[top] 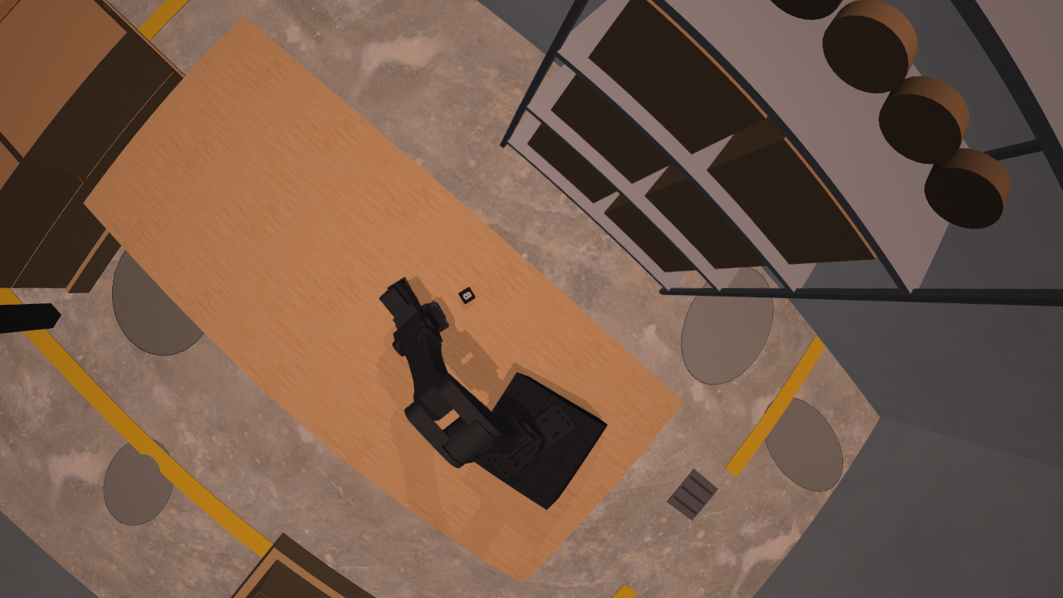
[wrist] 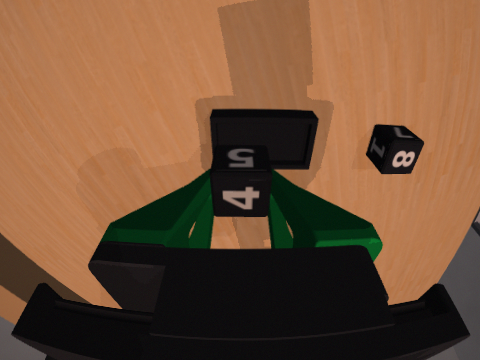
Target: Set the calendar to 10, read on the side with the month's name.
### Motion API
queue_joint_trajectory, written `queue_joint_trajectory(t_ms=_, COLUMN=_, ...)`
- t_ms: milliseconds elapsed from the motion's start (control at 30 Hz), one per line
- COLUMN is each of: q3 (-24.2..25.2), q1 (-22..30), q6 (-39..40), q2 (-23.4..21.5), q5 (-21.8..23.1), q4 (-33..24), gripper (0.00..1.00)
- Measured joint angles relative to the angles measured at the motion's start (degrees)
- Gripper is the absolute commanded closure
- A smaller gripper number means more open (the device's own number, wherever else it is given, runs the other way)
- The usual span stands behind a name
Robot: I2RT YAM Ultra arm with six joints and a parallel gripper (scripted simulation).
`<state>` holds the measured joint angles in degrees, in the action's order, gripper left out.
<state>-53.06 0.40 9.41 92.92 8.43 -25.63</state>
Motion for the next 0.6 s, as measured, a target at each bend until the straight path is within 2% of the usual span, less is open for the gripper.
queue_joint_trajectory(t_ms=600, q3=0.0, q1=0.0, q6=0.0, q2=0.0, q5=0.0, q4=0.0, gripper=0.74)
